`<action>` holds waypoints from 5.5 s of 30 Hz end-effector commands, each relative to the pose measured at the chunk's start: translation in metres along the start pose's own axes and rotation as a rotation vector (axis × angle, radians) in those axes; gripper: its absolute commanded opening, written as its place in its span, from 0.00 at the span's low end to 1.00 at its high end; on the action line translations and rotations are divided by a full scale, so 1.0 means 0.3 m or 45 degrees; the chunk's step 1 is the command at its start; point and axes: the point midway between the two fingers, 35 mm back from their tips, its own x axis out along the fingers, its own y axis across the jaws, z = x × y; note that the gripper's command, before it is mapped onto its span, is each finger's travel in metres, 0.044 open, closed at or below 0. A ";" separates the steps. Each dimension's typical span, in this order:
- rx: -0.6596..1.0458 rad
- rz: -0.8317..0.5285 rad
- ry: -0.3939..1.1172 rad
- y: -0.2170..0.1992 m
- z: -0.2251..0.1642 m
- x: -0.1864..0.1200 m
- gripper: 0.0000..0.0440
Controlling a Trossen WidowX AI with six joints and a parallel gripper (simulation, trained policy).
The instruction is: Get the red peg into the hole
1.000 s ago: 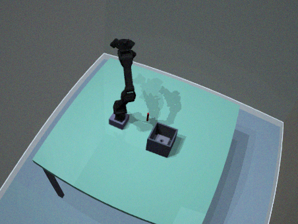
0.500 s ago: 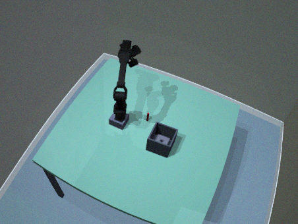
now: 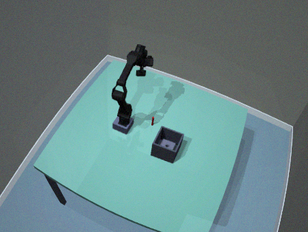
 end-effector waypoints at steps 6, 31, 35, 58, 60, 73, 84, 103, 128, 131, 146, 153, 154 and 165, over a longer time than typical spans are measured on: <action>0.339 -0.224 -0.093 -0.128 0.095 0.104 1.00; 1.241 -0.795 -0.306 -0.564 0.265 0.237 1.00; 1.347 -0.868 -0.311 -0.627 0.266 0.246 1.00; 1.696 -1.128 -0.249 -0.896 0.198 0.329 1.00; 1.711 -1.144 -0.245 -0.918 0.188 0.340 1.00; 1.799 -1.190 -0.261 -1.060 0.134 0.423 1.00; 1.864 -1.192 -0.334 -1.162 0.108 0.483 0.95; 1.833 -1.119 -0.338 -1.199 0.164 0.562 0.00; 1.808 -0.746 -0.500 -1.010 0.419 0.405 0.00; 1.786 -0.728 -0.534 -1.000 0.449 0.363 0.00; 1.739 -0.741 -0.698 -1.020 0.560 0.138 0.00; 1.756 -0.793 -0.740 -1.073 0.575 0.067 0.00; 1.759 -0.801 -0.744 -1.081 0.577 0.058 0.00; 1.802 -0.874 -0.752 -1.170 0.589 -0.014 0.00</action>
